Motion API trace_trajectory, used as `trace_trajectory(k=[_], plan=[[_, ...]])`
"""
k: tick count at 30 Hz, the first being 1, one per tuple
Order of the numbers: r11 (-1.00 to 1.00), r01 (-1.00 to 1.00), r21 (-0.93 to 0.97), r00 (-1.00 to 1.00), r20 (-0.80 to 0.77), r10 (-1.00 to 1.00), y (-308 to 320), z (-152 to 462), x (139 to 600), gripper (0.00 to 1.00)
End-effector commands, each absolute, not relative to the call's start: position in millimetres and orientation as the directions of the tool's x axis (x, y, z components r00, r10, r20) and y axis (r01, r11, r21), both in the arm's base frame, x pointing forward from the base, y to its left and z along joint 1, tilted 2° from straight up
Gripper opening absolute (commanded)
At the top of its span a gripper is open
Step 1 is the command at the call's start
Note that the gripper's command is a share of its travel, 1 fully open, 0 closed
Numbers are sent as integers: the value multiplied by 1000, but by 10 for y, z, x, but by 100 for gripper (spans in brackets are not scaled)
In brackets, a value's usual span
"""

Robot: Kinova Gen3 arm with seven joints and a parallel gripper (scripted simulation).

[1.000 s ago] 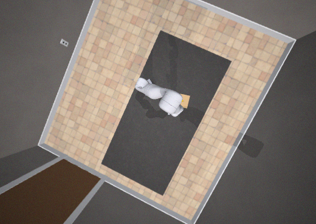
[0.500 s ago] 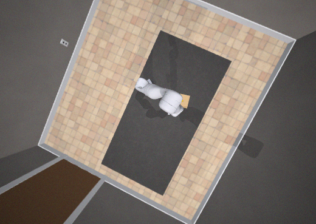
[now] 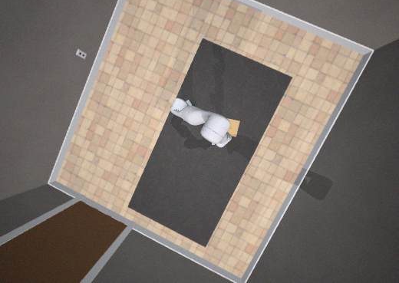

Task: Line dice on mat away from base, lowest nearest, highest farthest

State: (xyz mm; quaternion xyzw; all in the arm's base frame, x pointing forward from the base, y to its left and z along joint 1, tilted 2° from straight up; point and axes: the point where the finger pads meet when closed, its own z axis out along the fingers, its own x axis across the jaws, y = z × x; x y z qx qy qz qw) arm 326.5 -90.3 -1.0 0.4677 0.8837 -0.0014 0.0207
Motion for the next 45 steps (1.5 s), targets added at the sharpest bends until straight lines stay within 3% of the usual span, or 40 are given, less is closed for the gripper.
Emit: trace_trajectory(k=[1,45], plan=[[566,824,21,-565,-43,824,-909,-11,3299,64],[566,824,19,-565,-40,824,-909,-237,3282,64]])
